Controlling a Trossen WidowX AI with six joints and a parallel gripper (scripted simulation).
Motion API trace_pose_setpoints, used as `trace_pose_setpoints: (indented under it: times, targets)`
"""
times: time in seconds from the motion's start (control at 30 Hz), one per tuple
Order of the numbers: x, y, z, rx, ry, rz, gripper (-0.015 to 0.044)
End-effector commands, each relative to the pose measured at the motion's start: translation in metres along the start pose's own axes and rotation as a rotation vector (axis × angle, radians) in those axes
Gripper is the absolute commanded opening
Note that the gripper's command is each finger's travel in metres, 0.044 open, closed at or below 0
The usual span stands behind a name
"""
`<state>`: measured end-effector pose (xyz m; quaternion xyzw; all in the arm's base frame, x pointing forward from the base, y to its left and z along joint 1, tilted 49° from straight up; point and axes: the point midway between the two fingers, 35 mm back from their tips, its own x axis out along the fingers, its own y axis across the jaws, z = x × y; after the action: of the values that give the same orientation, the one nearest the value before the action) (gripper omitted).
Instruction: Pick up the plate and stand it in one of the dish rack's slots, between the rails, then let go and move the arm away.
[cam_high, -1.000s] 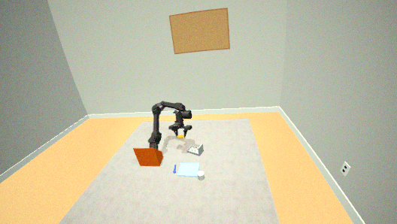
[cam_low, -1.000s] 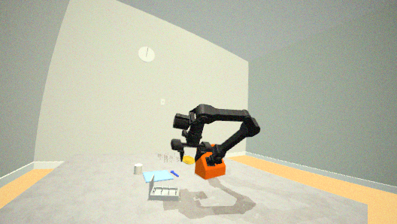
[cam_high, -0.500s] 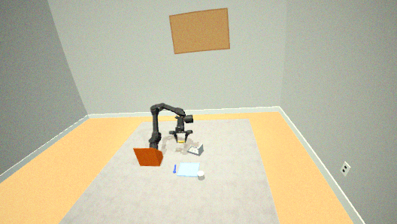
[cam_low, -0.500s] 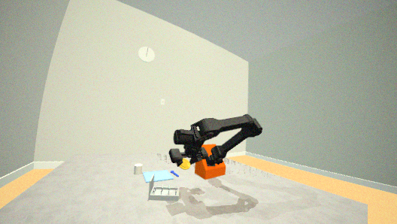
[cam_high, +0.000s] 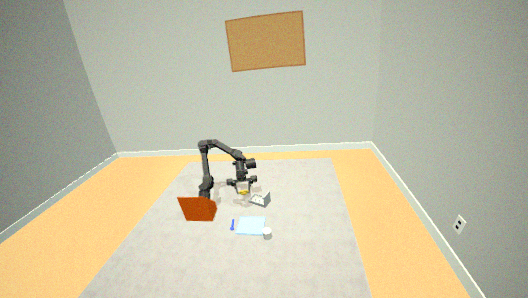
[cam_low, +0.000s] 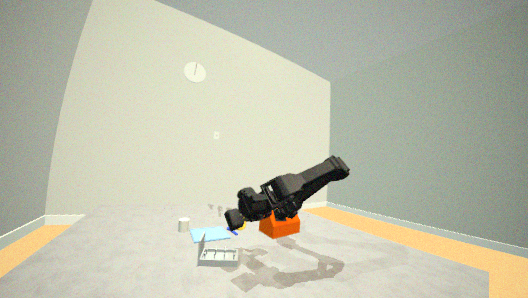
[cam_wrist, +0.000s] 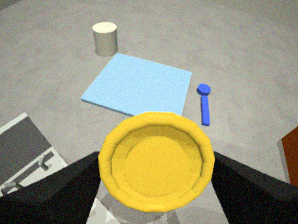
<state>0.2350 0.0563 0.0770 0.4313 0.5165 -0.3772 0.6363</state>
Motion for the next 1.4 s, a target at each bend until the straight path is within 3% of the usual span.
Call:
trace_pose_setpoints:
  times: [0.0, 0.63, 1.37]
  targets:
    - [0.004, 0.001, -0.002, -0.034, -0.059, 0.036, 0.0]
    - [0.004, 0.019, -0.022, -0.198, -0.352, 0.314, 0.0]
    - [-0.021, 0.019, -0.051, -0.238, -0.579, 0.702, 0.0]
